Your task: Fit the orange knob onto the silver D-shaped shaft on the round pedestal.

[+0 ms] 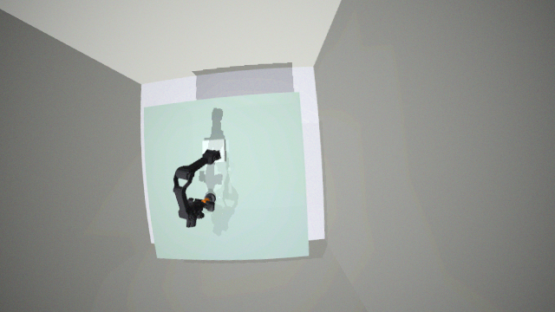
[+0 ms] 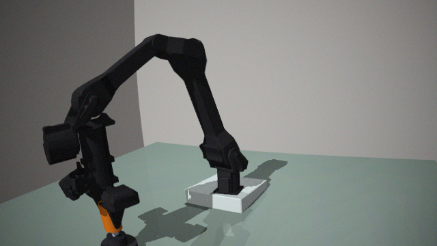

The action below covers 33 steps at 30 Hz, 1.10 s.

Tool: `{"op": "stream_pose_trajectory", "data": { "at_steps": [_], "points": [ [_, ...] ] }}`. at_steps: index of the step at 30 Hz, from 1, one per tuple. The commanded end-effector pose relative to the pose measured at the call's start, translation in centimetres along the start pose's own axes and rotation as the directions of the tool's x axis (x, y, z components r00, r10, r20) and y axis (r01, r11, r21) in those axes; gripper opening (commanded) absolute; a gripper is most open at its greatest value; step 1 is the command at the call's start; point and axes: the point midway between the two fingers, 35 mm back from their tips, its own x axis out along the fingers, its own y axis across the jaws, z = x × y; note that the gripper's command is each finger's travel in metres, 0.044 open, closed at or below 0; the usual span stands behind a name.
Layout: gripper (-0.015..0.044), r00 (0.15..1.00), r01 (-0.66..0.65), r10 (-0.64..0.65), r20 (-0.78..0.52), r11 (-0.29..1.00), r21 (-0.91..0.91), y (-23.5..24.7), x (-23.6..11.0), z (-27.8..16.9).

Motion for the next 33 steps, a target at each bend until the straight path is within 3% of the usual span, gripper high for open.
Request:
{"op": "stream_pose_trajectory", "data": {
  "at_steps": [1,18,25,33],
  "points": [
    [0.0,1.0,0.001,-0.001,0.001,1.0,-0.005,0.01,0.06,0.03],
    [0.0,1.0,0.001,-0.001,0.001,1.0,-0.005,0.02,-0.44,-0.04],
    [0.0,1.0,0.001,-0.001,0.002,0.979,-0.203,-0.03,-0.4,0.09],
    [0.0,1.0,0.001,-0.001,0.001,0.977,-0.213,-0.02,-0.05,-0.02]
  ]
}}
